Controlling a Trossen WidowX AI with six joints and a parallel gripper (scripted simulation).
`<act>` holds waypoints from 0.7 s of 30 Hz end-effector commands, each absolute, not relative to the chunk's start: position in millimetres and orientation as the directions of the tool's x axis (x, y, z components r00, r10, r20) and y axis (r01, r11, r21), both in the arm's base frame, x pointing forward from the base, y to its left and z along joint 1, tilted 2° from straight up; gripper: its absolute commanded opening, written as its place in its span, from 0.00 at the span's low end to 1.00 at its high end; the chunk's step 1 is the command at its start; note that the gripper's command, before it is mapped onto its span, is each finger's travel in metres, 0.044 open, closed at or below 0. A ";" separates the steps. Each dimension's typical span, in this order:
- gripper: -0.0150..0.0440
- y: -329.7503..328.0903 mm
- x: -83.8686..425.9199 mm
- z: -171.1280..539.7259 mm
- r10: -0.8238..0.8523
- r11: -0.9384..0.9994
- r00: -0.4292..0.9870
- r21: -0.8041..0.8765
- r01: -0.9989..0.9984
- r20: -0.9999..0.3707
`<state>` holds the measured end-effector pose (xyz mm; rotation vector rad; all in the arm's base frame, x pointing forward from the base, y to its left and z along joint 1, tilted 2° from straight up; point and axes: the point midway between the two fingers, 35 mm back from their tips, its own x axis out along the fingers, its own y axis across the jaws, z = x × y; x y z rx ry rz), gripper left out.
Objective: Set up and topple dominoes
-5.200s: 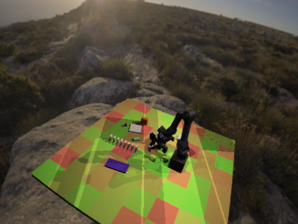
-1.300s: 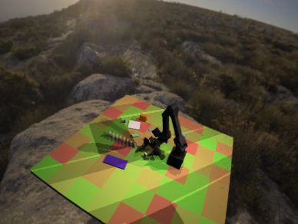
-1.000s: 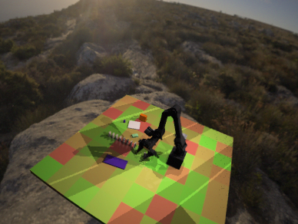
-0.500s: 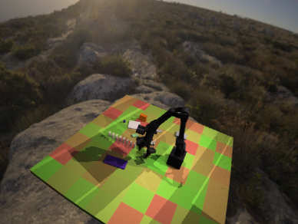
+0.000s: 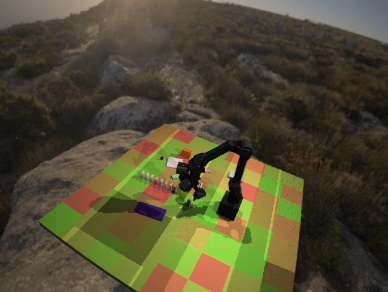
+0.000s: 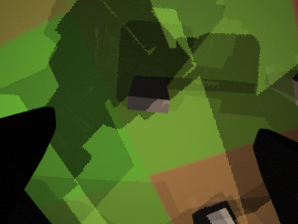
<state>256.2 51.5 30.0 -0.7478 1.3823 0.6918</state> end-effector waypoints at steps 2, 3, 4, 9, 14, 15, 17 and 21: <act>1.00 49.1 254.0 -8.9 -0.015 0.598 0.055 -0.053 -0.800 -0.998; 1.00 48.8 253.6 -16.3 -0.015 0.598 0.055 -0.053 -0.800 -0.998; 1.00 48.6 253.2 -20.8 -0.015 0.598 0.055 -0.053 -0.800 -0.998; 1.00 48.5 253.3 -24.8 -0.015 0.598 0.055 -0.053 -0.800 -0.998; 1.00 48.4 253.6 -33.2 -0.015 0.598 0.055 -0.053 -0.800 -0.998; 1.00 48.3 253.7 -34.9 -0.015 0.598 0.055 -0.053 -0.800 -0.998; 1.00 48.3 253.7 -37.1 -0.015 0.598 0.055 -0.053 -0.800 -0.998; 0.87 48.3 253.7 -37.4 -0.015 0.598 0.055 -0.053 -0.800 -0.998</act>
